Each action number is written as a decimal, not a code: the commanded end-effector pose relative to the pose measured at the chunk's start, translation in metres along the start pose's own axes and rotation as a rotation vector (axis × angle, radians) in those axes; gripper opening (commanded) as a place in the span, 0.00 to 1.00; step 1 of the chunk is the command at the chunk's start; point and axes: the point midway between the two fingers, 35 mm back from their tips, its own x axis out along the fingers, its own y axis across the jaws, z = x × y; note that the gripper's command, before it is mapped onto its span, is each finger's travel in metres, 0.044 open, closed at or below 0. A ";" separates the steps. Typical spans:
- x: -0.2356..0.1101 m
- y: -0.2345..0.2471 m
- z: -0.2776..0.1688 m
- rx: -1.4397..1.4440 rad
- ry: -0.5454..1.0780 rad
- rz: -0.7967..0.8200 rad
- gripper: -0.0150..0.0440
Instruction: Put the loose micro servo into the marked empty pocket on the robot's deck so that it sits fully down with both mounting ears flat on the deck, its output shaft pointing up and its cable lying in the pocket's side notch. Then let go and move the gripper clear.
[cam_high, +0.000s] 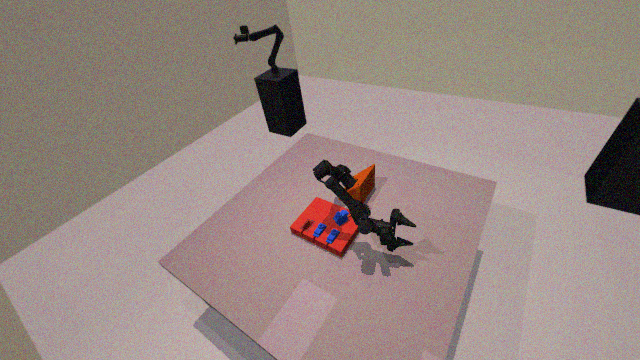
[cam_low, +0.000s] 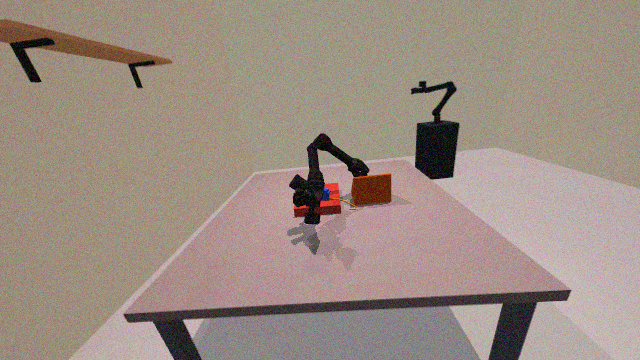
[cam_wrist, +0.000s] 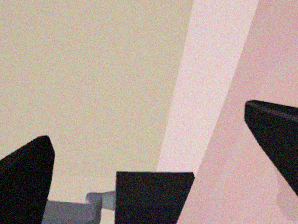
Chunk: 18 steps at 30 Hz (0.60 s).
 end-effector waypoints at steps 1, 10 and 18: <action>-0.005 -0.002 0.000 -0.083 0.012 -0.067 1.00; -0.019 -0.008 -0.002 -0.254 0.062 -0.203 1.00; -0.034 -0.012 -0.007 -0.412 0.136 -0.316 1.00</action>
